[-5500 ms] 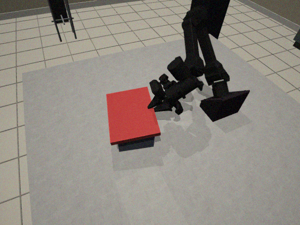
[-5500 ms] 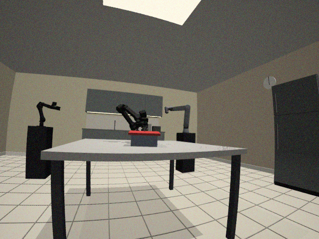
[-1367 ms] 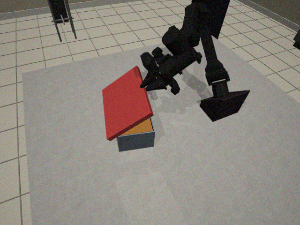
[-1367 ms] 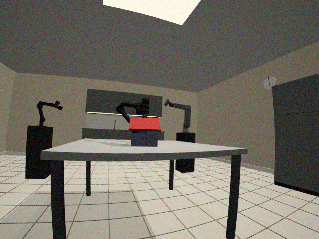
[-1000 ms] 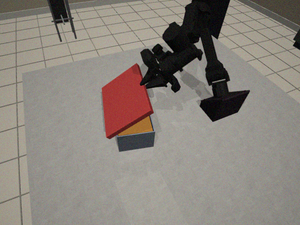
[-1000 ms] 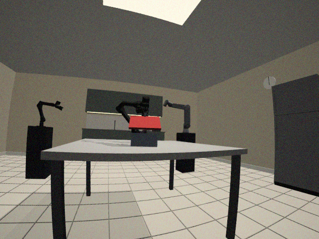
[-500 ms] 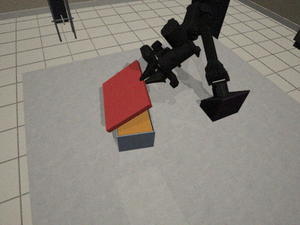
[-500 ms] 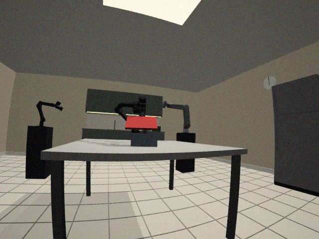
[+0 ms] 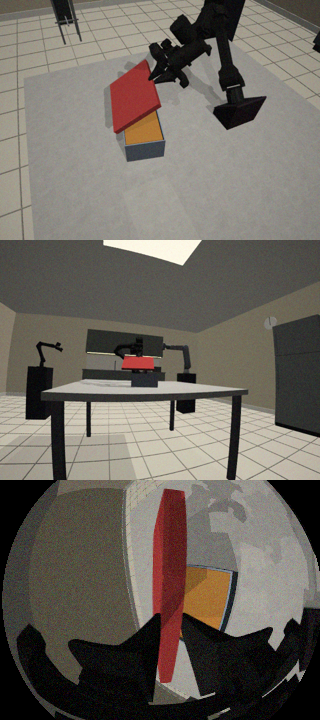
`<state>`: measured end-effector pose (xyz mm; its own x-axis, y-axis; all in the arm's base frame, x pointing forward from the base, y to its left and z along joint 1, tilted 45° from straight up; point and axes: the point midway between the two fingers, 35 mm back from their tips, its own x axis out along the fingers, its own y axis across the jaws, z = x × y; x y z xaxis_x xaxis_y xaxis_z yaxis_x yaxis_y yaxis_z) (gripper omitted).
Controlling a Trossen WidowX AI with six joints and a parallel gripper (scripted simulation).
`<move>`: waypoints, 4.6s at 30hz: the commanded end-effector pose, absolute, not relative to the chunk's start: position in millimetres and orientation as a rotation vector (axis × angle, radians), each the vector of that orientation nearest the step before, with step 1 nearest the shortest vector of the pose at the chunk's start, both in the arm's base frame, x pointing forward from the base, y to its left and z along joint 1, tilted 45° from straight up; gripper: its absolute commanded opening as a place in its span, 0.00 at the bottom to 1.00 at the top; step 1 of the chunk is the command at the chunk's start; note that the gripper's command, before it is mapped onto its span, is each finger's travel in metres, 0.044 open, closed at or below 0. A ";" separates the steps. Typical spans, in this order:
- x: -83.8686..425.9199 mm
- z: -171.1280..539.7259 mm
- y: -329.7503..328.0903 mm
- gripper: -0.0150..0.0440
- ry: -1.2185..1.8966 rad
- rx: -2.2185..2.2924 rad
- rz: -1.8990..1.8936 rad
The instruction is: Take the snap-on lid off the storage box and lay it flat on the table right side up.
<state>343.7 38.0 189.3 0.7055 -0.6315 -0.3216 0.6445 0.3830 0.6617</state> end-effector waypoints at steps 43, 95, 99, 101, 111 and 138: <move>306.4 250.3 -22.3 0.25 0.023 0.846 -0.811; 265.2 319.6 -89.2 0.25 0.021 0.843 -0.811; 262.0 325.0 -94.3 0.25 0.020 0.842 -0.811; 260.3 327.7 -96.8 0.25 0.020 0.842 -0.811; 252.9 340.2 -108.5 0.25 0.019 0.842 -0.810; 253.2 320.8 -120.7 0.25 0.017 0.841 -0.809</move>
